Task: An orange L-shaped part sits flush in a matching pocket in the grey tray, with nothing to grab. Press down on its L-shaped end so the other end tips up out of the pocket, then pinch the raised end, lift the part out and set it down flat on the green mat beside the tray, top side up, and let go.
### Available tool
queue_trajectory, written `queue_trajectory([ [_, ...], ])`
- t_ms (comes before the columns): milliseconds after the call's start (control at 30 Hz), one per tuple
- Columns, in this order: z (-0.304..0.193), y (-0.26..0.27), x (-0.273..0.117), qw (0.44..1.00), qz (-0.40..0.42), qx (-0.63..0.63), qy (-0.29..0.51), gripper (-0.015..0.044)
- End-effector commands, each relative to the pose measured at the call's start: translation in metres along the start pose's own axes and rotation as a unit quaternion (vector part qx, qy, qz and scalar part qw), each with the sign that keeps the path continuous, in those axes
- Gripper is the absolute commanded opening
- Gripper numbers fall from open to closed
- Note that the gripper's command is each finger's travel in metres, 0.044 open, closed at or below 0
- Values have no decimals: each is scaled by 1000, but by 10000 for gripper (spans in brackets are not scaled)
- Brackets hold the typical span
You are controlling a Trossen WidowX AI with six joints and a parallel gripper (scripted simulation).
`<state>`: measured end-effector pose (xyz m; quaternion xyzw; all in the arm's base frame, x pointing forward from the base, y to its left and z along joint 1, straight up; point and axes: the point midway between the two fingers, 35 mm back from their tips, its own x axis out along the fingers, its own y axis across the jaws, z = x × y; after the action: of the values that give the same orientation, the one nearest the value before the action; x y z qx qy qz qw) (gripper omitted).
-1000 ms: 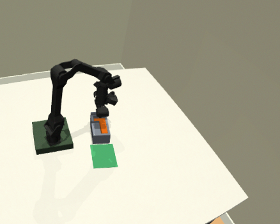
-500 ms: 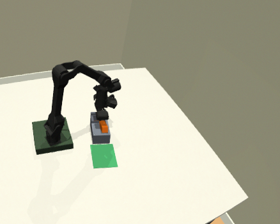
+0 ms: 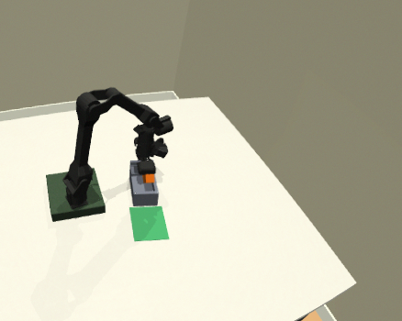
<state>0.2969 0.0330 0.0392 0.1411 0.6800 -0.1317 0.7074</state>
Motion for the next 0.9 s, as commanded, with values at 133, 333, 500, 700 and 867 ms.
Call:
queue_trajectory([
  [133,-3,-2,2,1000,-5,2,4,180],
  [333,0,0,0,1000,0,0,0,180],
  [500,-1,2,-3,1000,-1,0,1,180],
  [700,-2,10,-12,1000,-4,2,4,180],
  [867,0,9,-27,1000,-4,2,4,180],
])
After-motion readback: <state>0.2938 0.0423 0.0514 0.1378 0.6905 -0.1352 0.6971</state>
